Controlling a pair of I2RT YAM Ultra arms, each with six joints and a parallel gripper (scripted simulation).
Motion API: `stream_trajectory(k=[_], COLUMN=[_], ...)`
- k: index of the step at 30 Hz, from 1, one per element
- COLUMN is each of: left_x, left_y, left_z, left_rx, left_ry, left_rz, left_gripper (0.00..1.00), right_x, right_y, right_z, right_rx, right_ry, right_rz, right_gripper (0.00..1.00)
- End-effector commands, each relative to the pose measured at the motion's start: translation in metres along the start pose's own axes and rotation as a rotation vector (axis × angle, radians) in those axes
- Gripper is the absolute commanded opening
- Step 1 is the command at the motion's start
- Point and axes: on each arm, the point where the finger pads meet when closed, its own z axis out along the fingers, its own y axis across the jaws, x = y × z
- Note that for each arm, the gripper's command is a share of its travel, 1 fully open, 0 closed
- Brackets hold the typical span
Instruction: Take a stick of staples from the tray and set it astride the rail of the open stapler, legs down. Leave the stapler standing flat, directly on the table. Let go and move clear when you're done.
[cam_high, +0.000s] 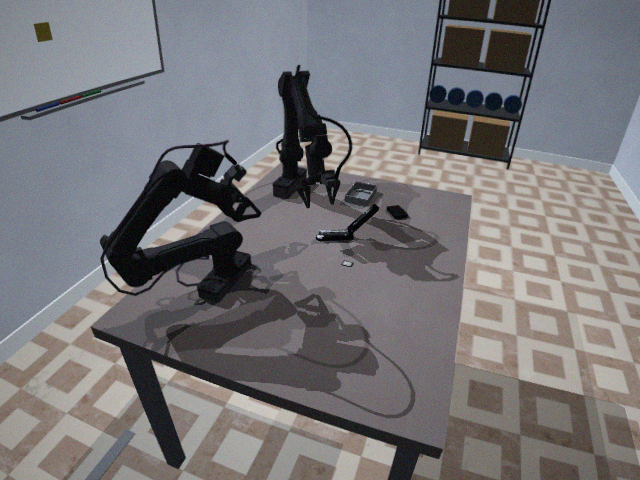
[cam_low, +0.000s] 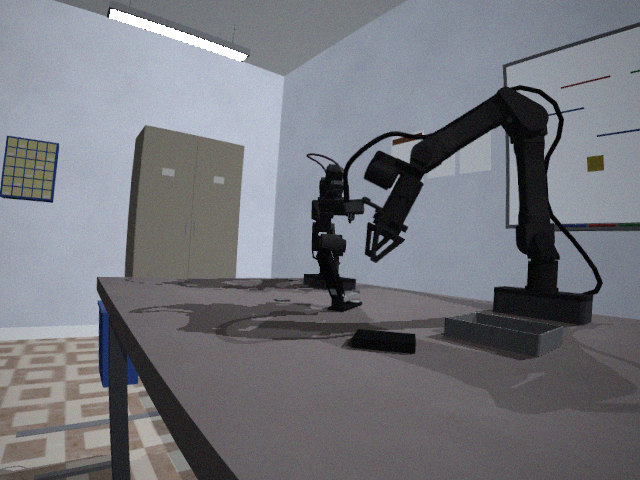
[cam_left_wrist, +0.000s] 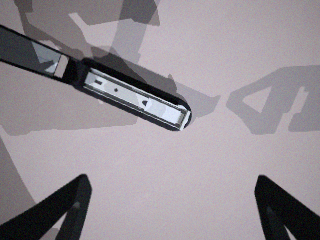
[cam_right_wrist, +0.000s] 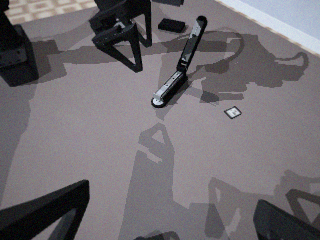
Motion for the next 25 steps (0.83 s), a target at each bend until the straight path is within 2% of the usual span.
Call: stream_trajectory(k=[1, 8, 25], left_x=[-0.0172, -0.0079, -0.0103], left_y=[-0.0032, 0.0041, 0.0012], left_z=[-0.0157, -0.0172, -0.0166], left_rx=[0.085, 0.078, 0.081], left_ry=[-0.120, -0.110, -0.112], left_rz=[0.152, 0.158, 0.163], left_gripper=[1.00, 1.00, 1.00], right_x=[0.0005, 0.0005, 0.0005], right_y=[-0.0003, -0.0003, -0.0003], right_z=[-0.0007, -0.0007, -0.0007], right_rx=[0.002, 0.002, 0.002], right_ry=[-0.010, -0.010, -0.010], right_rz=[0.001, 0.001, 0.001], right_gripper=[1.00, 1.00, 1.00])
